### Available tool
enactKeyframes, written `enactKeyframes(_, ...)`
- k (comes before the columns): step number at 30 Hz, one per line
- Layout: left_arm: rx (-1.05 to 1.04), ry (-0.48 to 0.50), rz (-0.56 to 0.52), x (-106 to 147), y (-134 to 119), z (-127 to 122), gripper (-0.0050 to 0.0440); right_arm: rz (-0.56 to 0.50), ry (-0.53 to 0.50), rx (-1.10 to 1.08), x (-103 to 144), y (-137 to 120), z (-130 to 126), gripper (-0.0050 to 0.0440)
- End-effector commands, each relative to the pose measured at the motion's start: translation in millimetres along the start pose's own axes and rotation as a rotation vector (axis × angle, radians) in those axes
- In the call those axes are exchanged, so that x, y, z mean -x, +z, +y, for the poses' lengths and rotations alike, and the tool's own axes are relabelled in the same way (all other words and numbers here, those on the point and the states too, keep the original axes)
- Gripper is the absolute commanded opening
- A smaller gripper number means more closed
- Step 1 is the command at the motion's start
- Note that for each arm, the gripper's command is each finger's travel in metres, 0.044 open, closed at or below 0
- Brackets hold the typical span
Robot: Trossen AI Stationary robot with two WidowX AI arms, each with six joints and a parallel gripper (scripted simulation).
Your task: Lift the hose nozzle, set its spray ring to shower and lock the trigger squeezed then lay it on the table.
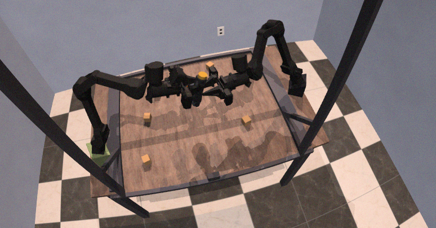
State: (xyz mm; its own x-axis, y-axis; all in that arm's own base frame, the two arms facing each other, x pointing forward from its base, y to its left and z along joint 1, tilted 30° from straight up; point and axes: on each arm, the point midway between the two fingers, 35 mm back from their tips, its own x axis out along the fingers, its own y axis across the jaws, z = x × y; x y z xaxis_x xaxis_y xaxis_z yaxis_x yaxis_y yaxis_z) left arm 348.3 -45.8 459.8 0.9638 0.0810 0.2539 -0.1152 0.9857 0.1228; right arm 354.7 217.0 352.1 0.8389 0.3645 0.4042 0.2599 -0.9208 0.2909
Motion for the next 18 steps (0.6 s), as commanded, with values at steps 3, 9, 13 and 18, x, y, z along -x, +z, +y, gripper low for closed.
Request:
enactKeyframes(3,0.003,0.01,-0.029,3.7,12.4,4.7,0.017,0.039,0.005,-0.005,0.0,-16.4,2.5,0.0173)
enactKeyframes(9,0.003,0.01,-0.029,3.7,12.4,4.7,0.017,0.039,0.005,-0.005,0.0,-16.4,2.5,0.0173)
enactKeyframes(13,0.003,0.01,-0.029,3.7,12.4,4.7,0.017,0.039,0.005,-0.005,0.0,-16.4,2.5,0.0173)
enactKeyframes(18,0.003,0.01,-0.029,3.7,12.4,4.7,0.017,0.039,0.005,-0.006,10.0,-16.1,2.5,0.0173)
